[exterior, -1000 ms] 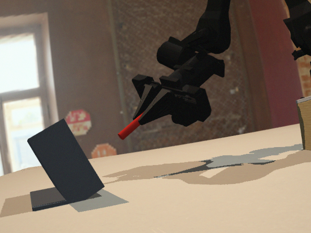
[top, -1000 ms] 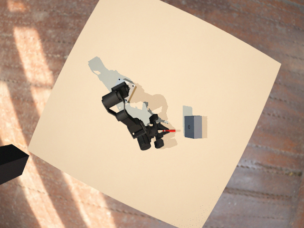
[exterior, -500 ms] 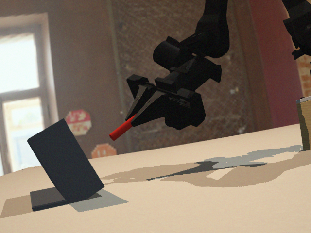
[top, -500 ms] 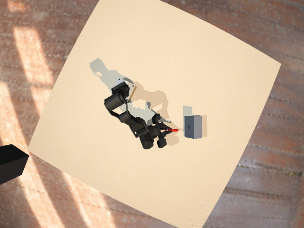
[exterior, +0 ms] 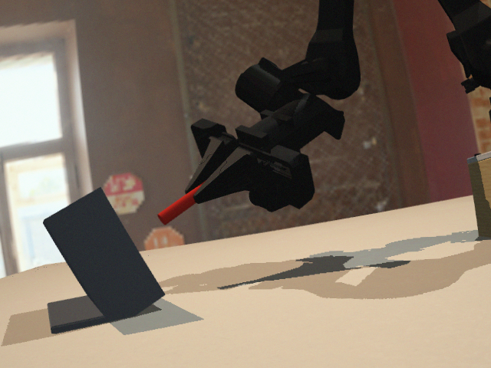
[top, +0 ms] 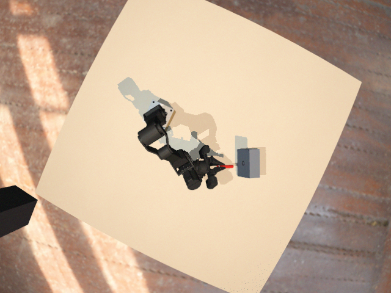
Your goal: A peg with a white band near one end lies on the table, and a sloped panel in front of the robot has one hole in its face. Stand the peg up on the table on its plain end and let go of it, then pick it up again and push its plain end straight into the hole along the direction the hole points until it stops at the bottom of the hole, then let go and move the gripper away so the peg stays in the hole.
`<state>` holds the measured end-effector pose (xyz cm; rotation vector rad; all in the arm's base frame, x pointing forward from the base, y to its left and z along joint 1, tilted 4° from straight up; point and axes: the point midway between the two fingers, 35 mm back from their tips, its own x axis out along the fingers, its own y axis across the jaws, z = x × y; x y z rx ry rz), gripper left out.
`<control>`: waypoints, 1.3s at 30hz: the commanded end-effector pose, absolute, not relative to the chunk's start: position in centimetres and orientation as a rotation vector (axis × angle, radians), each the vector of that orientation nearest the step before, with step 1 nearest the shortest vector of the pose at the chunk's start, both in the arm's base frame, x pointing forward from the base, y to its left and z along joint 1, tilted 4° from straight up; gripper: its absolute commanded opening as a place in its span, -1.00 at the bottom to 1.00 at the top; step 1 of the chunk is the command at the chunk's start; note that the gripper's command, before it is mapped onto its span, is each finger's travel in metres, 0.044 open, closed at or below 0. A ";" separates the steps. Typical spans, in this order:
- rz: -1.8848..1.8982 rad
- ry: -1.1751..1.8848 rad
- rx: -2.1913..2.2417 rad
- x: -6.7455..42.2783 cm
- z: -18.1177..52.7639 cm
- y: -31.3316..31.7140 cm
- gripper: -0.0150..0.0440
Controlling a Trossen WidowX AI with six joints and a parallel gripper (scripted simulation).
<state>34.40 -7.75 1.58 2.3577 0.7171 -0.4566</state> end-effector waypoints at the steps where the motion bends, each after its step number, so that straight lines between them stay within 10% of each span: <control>1: -0.439 0.728 2.365 34.7 1.3 -7.2 -0.49; 39: -0.357 0.741 2.361 37.0 0.1 -5.2 -0.49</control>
